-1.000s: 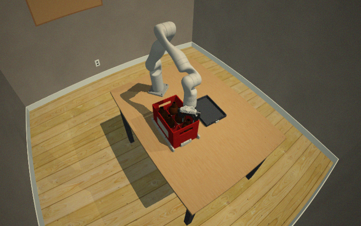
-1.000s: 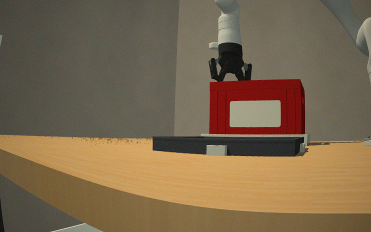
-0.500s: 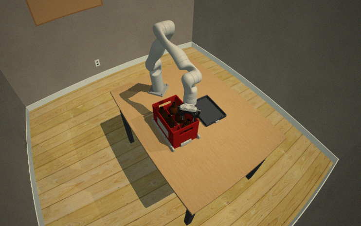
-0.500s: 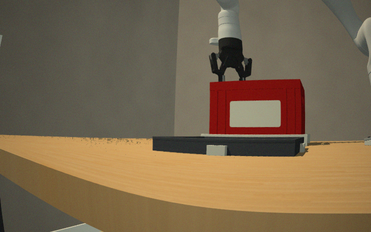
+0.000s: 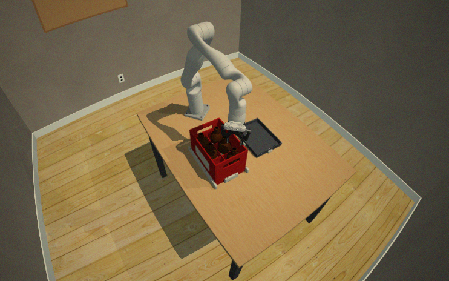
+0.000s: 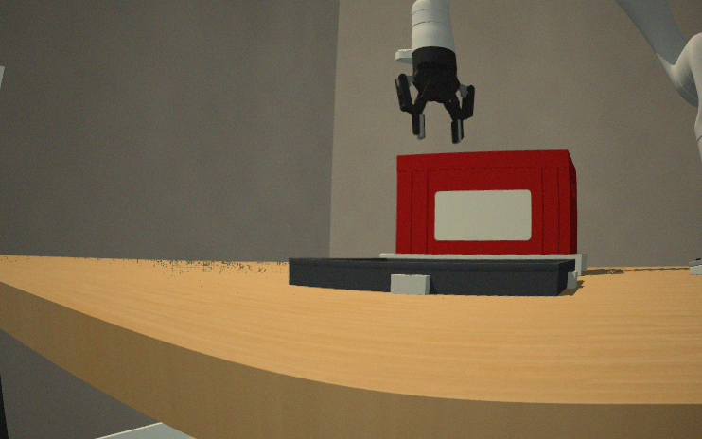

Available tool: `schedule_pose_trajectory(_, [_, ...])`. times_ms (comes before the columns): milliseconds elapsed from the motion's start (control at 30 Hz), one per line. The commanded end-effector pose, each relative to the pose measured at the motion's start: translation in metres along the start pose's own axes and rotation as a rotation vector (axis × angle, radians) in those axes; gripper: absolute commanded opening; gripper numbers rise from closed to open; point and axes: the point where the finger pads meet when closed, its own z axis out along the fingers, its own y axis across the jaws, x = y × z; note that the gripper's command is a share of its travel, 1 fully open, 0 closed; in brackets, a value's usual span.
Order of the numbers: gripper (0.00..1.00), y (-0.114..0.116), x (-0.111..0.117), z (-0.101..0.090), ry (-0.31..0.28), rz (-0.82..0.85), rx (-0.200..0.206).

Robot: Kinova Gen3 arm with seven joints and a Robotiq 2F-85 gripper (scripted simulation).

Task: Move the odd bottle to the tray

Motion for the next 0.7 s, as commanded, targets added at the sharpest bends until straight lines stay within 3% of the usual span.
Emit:
schedule_pose_trajectory(0, [0.64,-0.002,0.001,-0.009,0.005,-0.001,0.008])
schedule_pose_trajectory(233, [0.64,-0.002,0.001,-0.022,0.005,-0.001,0.008])
schedule_pose_trajectory(533, [0.64,-0.002,0.001,-0.024,0.005,-0.001,0.008])
schedule_pose_trajectory(567, [0.00,-0.002,0.001,-0.024,0.005,-0.001,0.008])
schedule_pose_trajectory(667, [0.00,-0.002,0.001,-0.024,0.005,-0.001,0.008])
